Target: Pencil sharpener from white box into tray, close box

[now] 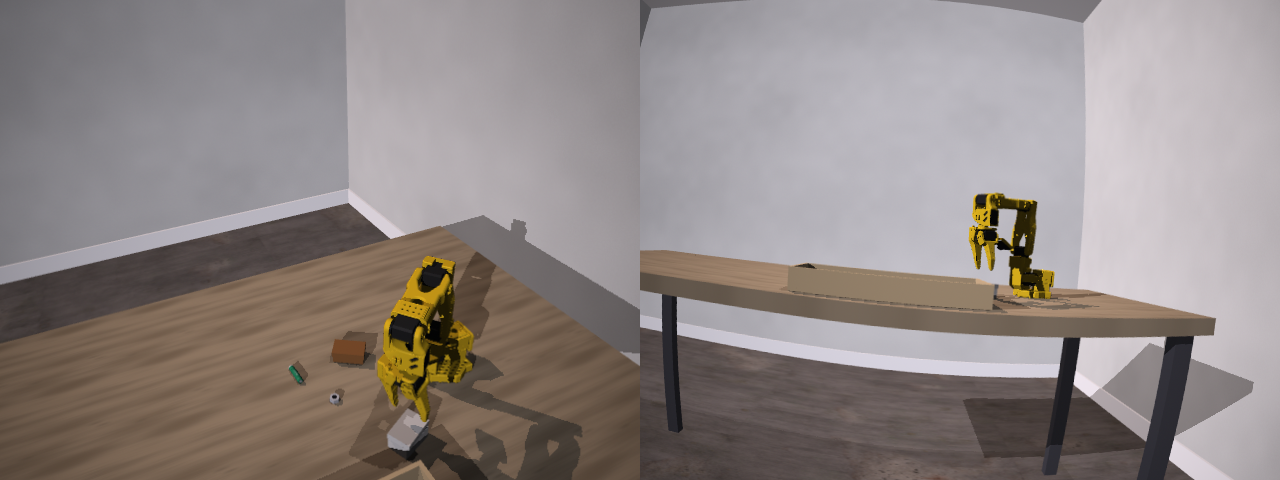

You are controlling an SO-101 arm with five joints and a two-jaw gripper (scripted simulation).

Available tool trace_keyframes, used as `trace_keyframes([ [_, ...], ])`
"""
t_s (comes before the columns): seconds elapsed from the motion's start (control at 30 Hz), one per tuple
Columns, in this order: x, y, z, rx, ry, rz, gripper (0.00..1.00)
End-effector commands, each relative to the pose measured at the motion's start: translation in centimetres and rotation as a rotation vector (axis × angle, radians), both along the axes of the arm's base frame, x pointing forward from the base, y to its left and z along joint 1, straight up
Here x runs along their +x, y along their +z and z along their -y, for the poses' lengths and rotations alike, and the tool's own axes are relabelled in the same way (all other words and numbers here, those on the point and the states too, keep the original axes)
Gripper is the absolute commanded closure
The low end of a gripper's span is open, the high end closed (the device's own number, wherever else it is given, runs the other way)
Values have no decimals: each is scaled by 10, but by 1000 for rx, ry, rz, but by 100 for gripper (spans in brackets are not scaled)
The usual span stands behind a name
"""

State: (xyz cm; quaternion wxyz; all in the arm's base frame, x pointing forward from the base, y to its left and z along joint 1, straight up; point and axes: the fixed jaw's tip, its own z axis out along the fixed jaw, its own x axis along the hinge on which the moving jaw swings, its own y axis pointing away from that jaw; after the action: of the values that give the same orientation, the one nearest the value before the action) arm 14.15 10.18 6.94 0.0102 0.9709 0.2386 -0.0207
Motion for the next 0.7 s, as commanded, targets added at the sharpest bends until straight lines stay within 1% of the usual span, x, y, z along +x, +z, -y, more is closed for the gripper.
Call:
trace_keyframes([
  [0.0, 4, 2, -1, 30, -2, 35, 70],
  [0.1, 4, 0, -1, 30, -2, 35, 70],
  [0.6, 4, -26, -1, 30, -2, 35, 70],
  [0.67, 4, -26, -1, 30, -2, 35, 70],
])
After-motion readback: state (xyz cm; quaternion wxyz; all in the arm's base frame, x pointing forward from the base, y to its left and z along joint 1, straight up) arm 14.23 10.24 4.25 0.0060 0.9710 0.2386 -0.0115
